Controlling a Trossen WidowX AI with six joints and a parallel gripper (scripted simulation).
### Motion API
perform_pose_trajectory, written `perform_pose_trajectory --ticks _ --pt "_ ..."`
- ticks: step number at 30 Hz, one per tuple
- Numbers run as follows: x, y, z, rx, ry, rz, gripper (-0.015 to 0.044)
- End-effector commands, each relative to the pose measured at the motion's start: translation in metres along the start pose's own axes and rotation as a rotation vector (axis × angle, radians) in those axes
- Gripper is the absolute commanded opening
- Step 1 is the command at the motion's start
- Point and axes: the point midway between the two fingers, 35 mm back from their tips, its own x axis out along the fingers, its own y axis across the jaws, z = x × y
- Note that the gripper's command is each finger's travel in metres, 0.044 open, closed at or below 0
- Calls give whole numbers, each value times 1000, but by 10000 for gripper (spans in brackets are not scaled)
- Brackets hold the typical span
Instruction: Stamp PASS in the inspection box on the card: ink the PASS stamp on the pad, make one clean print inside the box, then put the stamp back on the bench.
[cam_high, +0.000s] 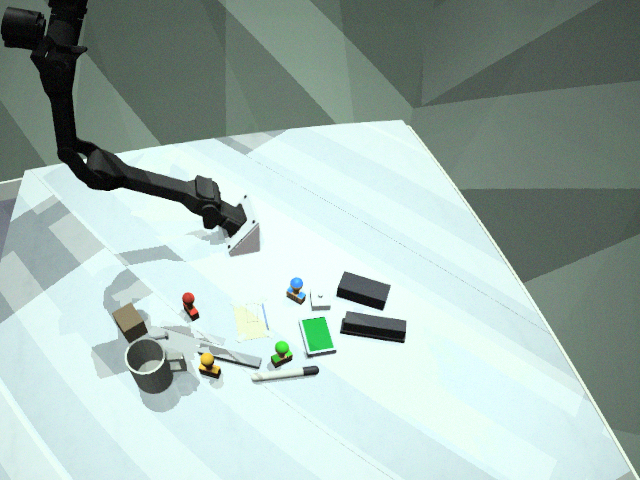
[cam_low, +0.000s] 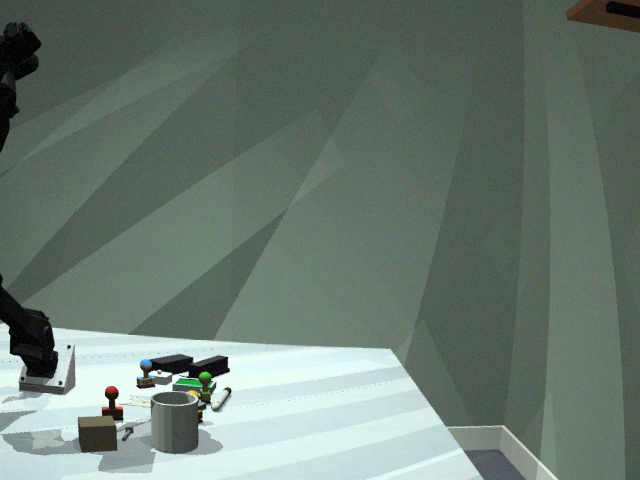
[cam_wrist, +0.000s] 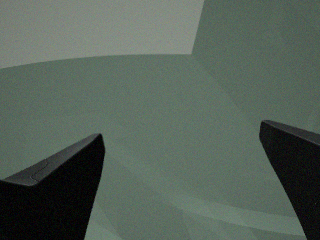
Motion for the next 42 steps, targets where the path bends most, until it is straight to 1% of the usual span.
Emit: perform_pose_trajectory --ticks 1,4,7,13,20,26,31,37,42 --pt "0 -1 1 0 -2 -3 374" --pt "3 -18 10 -4 -32 -52 295" --pt "7 -54 30 -12 -94 -156 217" --pt "1 -133 74 -46 -209 -389 217" --pt "-28 -221 119 -77 -312 -668 217" --pt "-79 -300 149 -53 -368 -936 217" --pt "-127 -355 169 -26 -419 -1162 217" --pt "-208 -418 184 23 -464 -1495 217" --pt "-284 -457 184 84 -452 -1776 217"
